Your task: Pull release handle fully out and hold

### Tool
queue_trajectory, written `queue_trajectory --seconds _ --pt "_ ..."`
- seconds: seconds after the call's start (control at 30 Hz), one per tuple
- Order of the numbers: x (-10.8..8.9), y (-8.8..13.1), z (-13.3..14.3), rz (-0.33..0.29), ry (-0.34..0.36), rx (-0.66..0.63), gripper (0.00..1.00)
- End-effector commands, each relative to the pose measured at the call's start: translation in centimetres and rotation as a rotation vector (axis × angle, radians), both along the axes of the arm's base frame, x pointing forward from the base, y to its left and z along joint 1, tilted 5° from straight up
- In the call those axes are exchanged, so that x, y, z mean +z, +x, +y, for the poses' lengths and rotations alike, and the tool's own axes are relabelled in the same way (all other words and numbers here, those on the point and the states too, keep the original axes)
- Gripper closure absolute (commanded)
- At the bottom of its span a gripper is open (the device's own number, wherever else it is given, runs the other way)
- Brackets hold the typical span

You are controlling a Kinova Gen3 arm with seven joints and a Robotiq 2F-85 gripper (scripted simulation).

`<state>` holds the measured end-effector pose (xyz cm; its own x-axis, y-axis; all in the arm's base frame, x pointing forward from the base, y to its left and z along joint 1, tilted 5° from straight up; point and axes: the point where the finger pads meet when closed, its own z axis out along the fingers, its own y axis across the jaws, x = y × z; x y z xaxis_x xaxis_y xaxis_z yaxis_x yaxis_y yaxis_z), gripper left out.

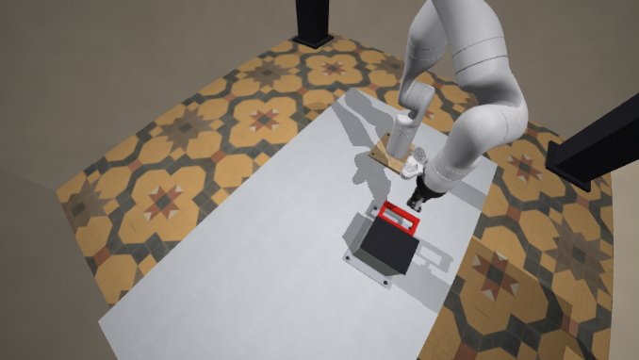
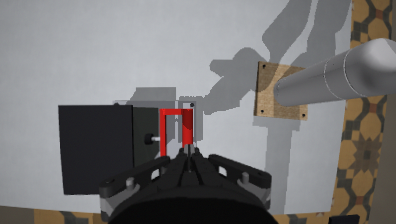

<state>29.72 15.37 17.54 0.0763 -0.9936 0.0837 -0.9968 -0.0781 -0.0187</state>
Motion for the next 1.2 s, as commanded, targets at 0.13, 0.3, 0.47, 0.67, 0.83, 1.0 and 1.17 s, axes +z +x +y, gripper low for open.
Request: queue_trajectory --seconds 0.13,0.3,0.47,0.67,0.83,1.0,1.17 --pt "0.04 0.03 0.02 -0.001 0.000 0.000 1.00" --pt "0.04 0.03 0.02 -0.001 0.000 0.000 1.00" --pt "0.04 0.03 0.02 -0.001 0.000 0.000 0.51" --pt "0.04 0.03 0.02 -0.001 0.000 0.000 0.51" --pt "0.04 0.03 0.02 -0.001 0.000 0.000 0.51" --pt "0.04 0.03 0.02 -0.001 0.000 0.000 0.51" --pt "0.04 0.03 0.02 -0.001 0.000 0.000 0.51"
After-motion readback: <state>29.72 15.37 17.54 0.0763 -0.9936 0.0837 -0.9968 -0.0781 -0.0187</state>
